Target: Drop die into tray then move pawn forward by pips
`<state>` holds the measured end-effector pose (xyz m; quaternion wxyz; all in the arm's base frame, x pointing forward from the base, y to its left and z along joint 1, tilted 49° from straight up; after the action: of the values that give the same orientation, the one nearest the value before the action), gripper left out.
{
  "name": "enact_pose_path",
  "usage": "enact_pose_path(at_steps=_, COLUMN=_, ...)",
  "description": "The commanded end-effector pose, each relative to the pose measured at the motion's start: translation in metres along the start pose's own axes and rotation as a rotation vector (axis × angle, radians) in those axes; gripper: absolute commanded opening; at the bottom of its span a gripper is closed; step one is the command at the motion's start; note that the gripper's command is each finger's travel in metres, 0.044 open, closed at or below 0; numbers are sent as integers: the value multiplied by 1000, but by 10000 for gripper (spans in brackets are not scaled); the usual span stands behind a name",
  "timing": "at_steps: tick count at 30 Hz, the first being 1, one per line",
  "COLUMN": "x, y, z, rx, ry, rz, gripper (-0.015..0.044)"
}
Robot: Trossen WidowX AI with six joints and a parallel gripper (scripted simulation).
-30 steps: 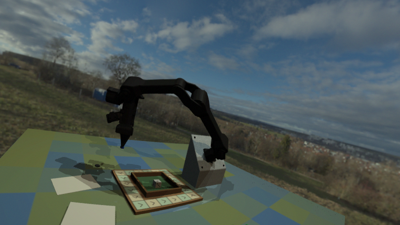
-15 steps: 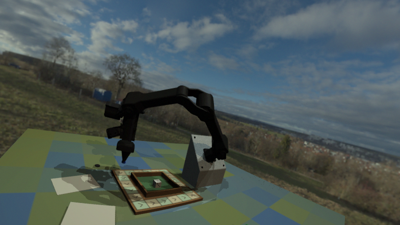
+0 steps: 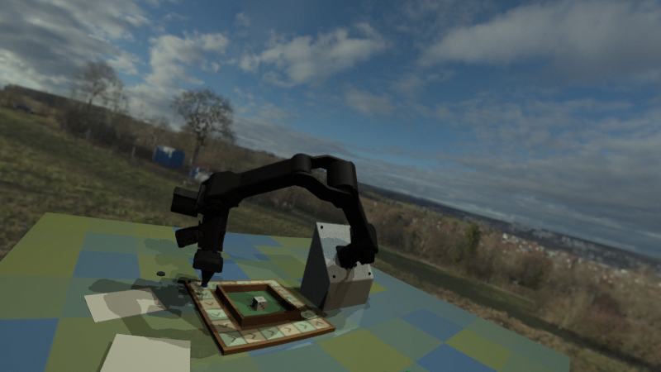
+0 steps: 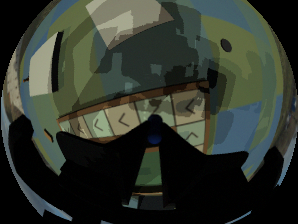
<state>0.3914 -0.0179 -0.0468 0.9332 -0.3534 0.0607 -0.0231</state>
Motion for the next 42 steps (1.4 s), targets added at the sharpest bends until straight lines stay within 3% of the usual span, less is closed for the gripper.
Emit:
enact_pose_path(at_steps=1, x=-2, y=10, z=-1, rx=5, ry=9, rz=2, gripper=0)
enact_pose_path(at_steps=16, x=-2, y=27, z=-1, rx=5, ry=9, rz=2, gripper=0)
enact_pose_path(at_steps=26, x=0, y=18, z=1, rx=1, ry=0, rz=-1, gripper=263)
enact_pose_path(at_steps=30, x=0, y=-26, z=0, rx=3, ry=9, rz=2, gripper=368)
enact_pose_path(at_steps=33, x=0, y=-29, z=0, rx=3, ry=9, rz=2, gripper=440)
enact_pose_path(at_steps=38, x=-7, y=-40, z=-1, rx=0, ry=-3, rz=1, gripper=440)
enact_pose_path(at_steps=42, x=-54, y=-72, z=0, rx=-12, ry=-76, rz=-1, gripper=440)
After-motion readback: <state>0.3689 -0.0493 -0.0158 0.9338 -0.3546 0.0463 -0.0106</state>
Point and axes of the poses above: the point midway between the two fingers, 35 mm back from their tips, its own y axis out along the fingers, its own z axis across the jaws, x = y × z, the point moved 5 cm from there along -y, back along the fingers, and after that the axes turned 9 degrees about -y, right-handed, at the moved point
